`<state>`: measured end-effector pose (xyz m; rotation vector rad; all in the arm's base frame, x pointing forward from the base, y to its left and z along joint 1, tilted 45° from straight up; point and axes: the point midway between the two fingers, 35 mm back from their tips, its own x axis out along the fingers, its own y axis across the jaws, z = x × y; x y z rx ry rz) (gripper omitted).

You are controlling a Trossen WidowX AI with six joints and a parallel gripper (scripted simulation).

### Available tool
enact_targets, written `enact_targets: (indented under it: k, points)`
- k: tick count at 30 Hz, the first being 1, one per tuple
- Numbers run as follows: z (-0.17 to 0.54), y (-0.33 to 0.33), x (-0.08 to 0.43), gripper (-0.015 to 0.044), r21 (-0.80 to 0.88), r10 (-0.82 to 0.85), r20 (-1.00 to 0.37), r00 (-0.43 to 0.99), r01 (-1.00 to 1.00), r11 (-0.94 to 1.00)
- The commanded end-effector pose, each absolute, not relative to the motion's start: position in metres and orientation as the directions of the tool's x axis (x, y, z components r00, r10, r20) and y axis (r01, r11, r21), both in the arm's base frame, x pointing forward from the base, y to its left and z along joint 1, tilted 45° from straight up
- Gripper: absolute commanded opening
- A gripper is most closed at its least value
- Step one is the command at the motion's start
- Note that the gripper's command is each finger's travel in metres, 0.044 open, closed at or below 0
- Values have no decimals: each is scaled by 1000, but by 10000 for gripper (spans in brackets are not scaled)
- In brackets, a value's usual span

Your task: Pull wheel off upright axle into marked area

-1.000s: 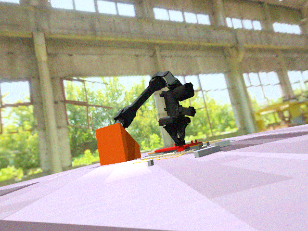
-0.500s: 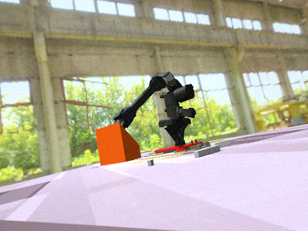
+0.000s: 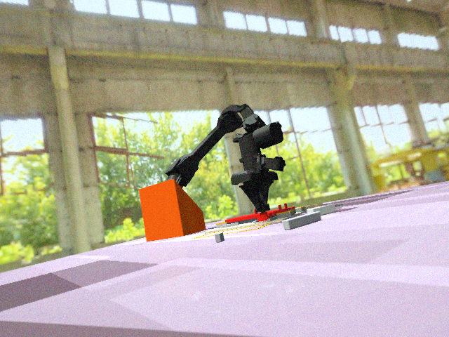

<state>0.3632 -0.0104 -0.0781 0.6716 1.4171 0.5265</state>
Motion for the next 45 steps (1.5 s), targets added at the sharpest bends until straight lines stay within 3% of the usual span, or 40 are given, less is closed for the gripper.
enact_targets:
  k: [1, 45]
  points:
    - [-77, -12, 363, 0, 699, 693, -714, 96, 57, 712]
    - [-67, -22, 362, 0, 699, 693, -714, 100, 58, 712]
